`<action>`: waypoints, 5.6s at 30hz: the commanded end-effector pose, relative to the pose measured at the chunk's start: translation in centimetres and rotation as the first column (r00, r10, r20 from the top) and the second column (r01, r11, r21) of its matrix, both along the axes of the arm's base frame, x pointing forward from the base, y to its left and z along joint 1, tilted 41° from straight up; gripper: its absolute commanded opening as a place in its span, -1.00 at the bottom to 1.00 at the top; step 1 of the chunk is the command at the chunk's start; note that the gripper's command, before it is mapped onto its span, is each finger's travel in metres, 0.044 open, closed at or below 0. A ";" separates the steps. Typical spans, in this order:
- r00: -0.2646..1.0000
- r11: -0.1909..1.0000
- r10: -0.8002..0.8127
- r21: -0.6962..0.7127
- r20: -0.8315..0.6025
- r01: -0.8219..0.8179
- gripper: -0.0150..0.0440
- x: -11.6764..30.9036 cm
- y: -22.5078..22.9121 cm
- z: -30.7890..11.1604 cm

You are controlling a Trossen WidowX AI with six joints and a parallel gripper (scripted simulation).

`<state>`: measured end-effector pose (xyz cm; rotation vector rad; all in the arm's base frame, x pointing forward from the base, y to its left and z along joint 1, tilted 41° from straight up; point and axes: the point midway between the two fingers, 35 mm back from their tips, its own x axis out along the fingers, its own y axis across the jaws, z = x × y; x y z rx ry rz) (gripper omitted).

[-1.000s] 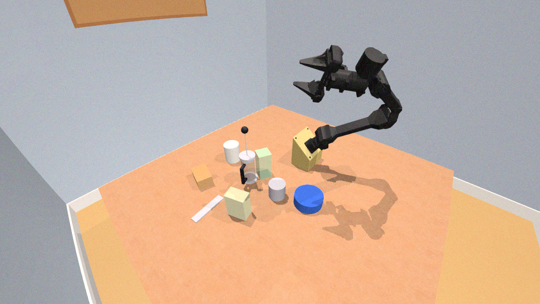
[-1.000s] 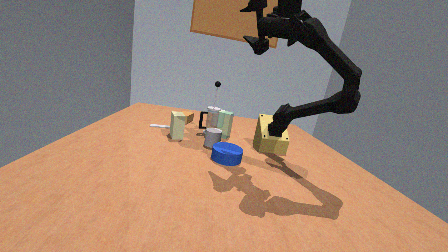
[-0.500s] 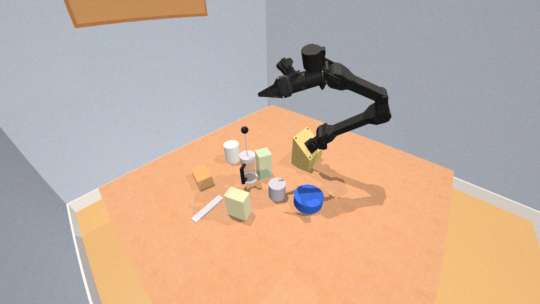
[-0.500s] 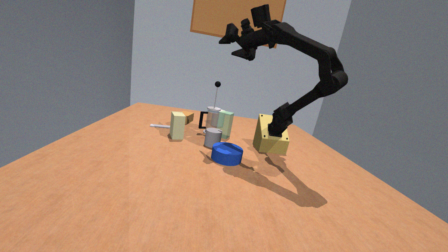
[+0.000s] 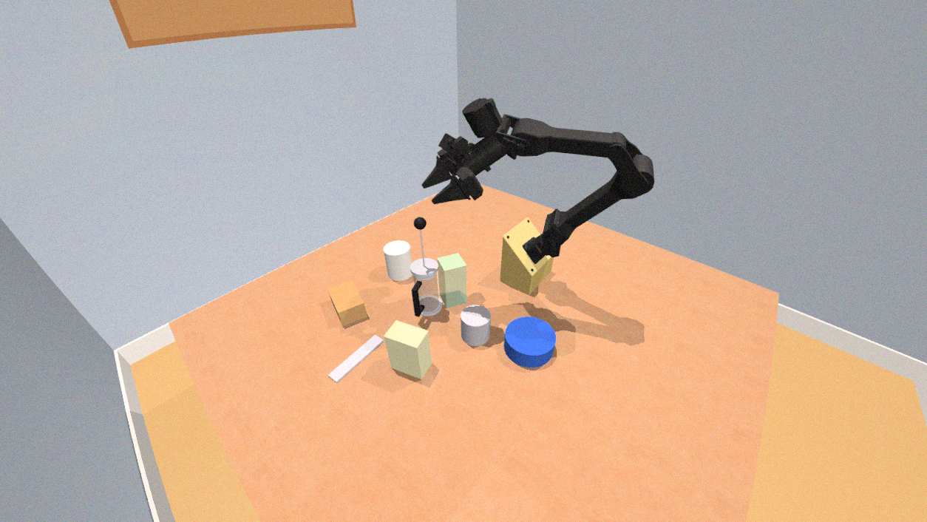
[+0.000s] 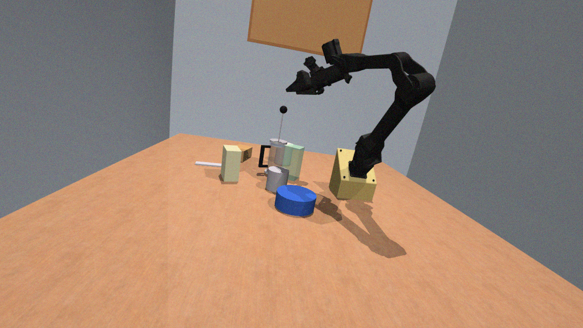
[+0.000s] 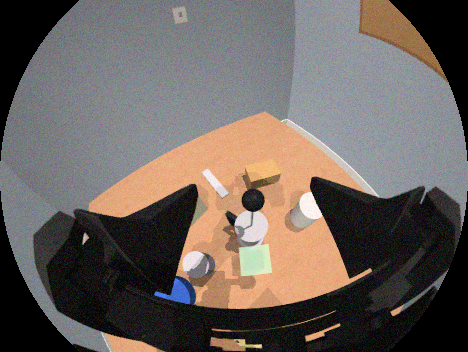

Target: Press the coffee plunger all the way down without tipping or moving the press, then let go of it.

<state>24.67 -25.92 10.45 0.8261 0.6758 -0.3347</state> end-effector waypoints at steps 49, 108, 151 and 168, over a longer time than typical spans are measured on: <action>0.998 0.999 0.053 -0.010 0.022 -0.053 -0.09 2.3 3.2 -6.4; 0.998 0.999 0.053 -0.009 0.022 -0.053 -0.09 3.4 7.6 -13.0; 0.998 0.999 0.053 -0.008 0.027 -0.053 -0.09 5.4 8.0 -15.1; 0.998 0.999 0.053 -0.009 0.027 -0.053 -0.09 5.6 7.7 -15.2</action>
